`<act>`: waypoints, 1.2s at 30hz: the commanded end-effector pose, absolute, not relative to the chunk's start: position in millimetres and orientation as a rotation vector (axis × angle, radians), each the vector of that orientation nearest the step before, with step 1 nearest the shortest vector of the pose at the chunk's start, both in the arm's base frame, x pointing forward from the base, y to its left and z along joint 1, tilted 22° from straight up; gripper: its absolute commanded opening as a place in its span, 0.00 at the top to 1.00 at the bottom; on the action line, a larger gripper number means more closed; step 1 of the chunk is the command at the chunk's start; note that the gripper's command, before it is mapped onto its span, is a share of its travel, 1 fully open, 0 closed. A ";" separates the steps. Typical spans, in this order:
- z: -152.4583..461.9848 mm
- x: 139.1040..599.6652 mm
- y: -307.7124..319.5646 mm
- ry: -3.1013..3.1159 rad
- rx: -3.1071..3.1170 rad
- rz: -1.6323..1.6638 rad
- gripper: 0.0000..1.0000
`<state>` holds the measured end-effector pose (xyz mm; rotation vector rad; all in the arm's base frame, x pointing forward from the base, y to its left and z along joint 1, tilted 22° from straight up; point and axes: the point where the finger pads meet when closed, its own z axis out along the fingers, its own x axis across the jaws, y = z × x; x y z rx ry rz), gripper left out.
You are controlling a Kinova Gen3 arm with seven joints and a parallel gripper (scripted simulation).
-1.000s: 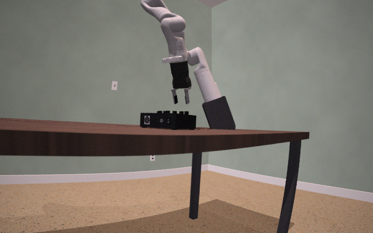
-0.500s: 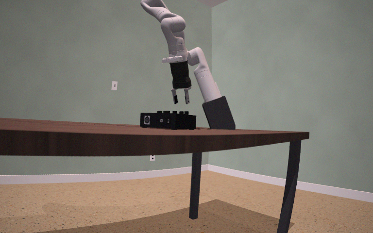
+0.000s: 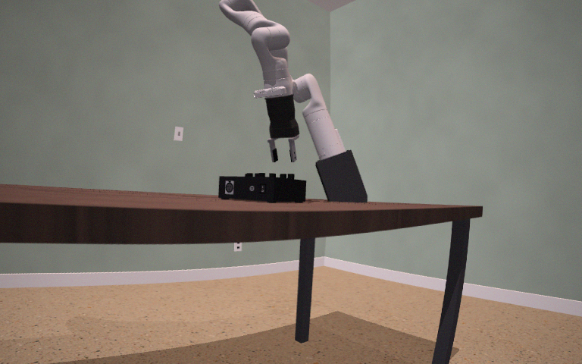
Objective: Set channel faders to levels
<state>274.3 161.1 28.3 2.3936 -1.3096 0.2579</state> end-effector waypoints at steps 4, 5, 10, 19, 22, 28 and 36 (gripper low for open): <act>28.3 275.1 163.8 -1.219 2.442 0.243 0.00; 28.3 275.1 163.8 -1.219 2.442 0.243 0.00; 29.0 276.2 167.8 -1.108 2.495 0.228 0.00; 31.4 278.8 177.5 -0.816 2.611 0.191 0.00; 31.8 279.1 178.8 -0.777 2.624 0.186 0.00; 34.6 281.1 186.9 -0.510 2.695 0.158 0.00; 40.1 284.1 198.2 -0.089 2.753 0.124 0.00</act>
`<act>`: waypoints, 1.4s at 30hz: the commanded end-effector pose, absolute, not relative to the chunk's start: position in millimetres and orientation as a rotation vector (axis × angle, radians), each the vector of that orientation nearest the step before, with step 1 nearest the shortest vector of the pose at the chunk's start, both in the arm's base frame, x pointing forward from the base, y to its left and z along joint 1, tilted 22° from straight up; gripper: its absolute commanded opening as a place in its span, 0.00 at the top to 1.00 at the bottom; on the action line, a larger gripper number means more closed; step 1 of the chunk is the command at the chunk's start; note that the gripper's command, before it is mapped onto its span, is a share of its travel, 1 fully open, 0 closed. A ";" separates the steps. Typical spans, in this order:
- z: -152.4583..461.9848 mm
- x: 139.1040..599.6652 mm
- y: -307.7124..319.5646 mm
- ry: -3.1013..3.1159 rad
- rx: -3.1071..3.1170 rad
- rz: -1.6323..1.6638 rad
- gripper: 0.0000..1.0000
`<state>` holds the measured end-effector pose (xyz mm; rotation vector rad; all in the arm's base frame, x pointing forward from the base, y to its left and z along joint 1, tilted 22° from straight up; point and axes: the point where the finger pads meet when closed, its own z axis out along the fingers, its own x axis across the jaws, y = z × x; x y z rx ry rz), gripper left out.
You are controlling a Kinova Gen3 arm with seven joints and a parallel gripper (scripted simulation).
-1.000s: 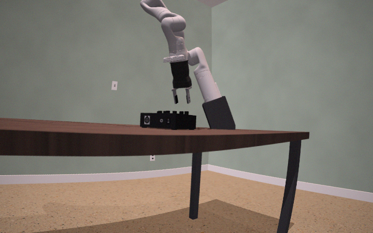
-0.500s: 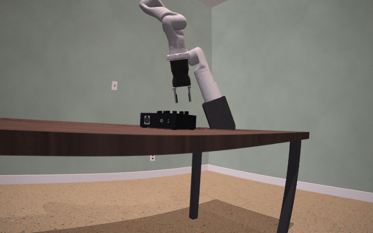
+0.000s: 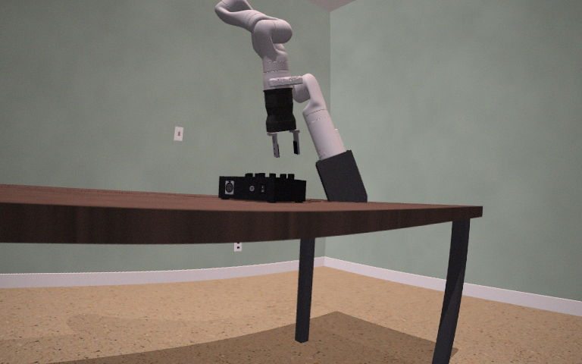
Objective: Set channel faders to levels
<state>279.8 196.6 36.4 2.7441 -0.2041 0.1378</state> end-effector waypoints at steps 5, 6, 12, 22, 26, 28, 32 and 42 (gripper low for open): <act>42.7 285.4 202.3 0.082 2.758 0.113 0.00; 43.6 285.8 203.7 0.139 2.758 0.110 0.00; 49.9 289.1 211.3 0.490 2.726 0.093 0.00; 59.6 295.0 219.8 0.942 2.614 0.082 0.00; 64.9 298.6 223.3 1.149 2.532 0.080 0.00; 67.6 300.5 224.9 1.246 2.486 0.080 0.00; 72.9 304.6 227.9 1.424 2.388 0.081 0.00; 83.2 313.1 232.7 1.713 2.184 0.084 0.00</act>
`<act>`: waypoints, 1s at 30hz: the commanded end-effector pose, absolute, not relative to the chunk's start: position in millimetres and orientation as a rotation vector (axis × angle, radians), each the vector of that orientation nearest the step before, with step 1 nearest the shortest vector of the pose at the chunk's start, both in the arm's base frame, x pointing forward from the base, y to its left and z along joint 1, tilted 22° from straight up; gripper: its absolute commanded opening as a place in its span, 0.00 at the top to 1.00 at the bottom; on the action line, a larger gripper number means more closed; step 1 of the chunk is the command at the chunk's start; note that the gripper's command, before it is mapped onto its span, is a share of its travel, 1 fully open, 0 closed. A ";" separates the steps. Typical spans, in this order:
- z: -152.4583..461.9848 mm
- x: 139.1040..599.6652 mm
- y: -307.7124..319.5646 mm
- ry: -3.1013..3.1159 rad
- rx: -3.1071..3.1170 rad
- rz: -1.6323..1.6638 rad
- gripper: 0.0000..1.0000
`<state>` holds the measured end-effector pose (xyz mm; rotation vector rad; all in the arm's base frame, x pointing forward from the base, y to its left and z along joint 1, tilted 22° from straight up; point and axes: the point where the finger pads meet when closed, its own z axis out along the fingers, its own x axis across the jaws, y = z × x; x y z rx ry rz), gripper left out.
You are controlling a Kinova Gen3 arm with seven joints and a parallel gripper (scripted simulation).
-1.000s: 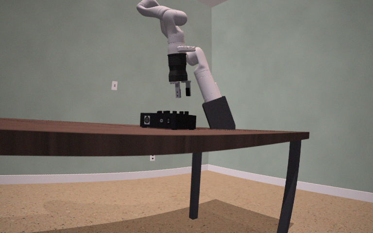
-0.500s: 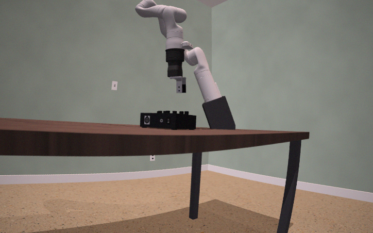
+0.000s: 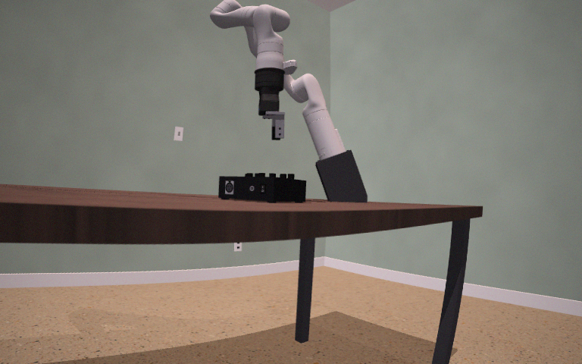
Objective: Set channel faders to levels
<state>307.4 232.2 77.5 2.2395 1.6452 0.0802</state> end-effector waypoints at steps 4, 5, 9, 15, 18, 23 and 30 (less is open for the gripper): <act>87.8 317.2 234.6 1.823 2.088 0.086 0.00; 88.8 318.1 235.0 1.847 2.065 0.086 0.00; 92.7 321.7 236.6 1.930 1.981 0.088 0.00; 96.0 324.7 237.9 1.994 1.911 0.089 0.00; 98.0 326.5 238.7 2.030 1.869 0.090 0.00; 100.4 328.8 239.6 2.073 1.817 0.091 0.00; 101.8 330.1 240.1 2.096 1.787 0.091 0.00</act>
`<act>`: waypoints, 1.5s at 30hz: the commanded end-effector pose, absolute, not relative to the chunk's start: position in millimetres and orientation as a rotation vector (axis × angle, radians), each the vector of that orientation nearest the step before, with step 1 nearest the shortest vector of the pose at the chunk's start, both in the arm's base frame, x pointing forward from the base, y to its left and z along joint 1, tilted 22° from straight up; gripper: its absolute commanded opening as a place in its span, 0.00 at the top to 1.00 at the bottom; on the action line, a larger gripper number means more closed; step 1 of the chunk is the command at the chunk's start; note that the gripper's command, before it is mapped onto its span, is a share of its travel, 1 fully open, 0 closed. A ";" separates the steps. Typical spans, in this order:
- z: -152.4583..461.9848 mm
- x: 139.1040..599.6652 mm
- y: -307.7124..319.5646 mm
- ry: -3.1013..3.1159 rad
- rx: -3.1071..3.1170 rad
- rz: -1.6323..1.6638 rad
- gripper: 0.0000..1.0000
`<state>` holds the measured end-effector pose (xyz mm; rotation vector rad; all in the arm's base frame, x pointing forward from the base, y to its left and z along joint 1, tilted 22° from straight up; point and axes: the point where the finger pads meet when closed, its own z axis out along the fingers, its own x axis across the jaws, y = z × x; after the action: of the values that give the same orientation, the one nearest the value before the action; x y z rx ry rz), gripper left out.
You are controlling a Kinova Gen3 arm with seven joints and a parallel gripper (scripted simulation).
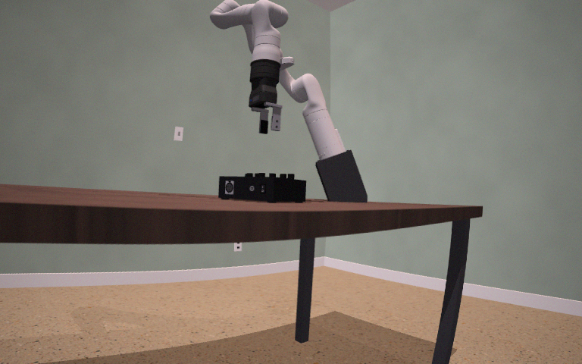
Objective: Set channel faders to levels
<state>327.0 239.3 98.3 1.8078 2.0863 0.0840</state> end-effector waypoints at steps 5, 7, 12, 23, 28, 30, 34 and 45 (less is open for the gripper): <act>102.4 330.6 240.3 2.105 1.775 0.091 0.00; 102.4 330.6 240.4 2.106 1.774 0.092 0.00; 102.5 330.7 240.4 2.106 1.773 0.092 0.00; 99.0 329.8 240.9 2.118 1.759 0.087 0.00; 38.3 308.5 249.6 2.310 1.495 0.015 0.00; 24.9 302.3 251.1 2.351 1.433 0.000 0.00; 14.6 297.1 252.1 2.383 1.383 -0.012 0.00; 4.5 291.7 252.9 2.414 1.334 -0.023 1.00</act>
<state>293.2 252.4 6.8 1.3529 2.4020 -0.0196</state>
